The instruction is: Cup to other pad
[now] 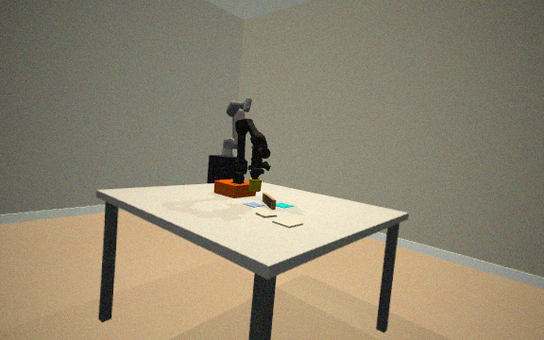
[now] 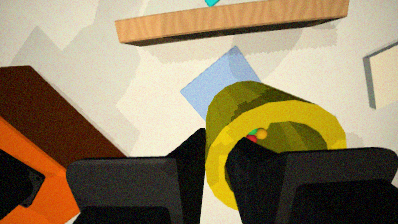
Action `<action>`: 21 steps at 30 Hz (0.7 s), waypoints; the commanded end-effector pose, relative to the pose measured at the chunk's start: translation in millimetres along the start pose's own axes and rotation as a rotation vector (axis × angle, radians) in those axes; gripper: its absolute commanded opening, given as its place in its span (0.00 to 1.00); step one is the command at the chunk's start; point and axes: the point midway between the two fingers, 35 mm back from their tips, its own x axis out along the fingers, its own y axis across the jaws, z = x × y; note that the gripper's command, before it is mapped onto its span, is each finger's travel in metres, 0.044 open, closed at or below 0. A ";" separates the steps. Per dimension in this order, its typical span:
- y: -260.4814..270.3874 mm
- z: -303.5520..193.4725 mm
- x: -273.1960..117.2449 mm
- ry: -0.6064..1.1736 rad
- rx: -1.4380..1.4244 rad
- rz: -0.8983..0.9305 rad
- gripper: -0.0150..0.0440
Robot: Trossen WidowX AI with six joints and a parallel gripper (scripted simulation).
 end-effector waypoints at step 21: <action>3.3 42.3 -1.9 -0.003 0.006 -0.006 0.25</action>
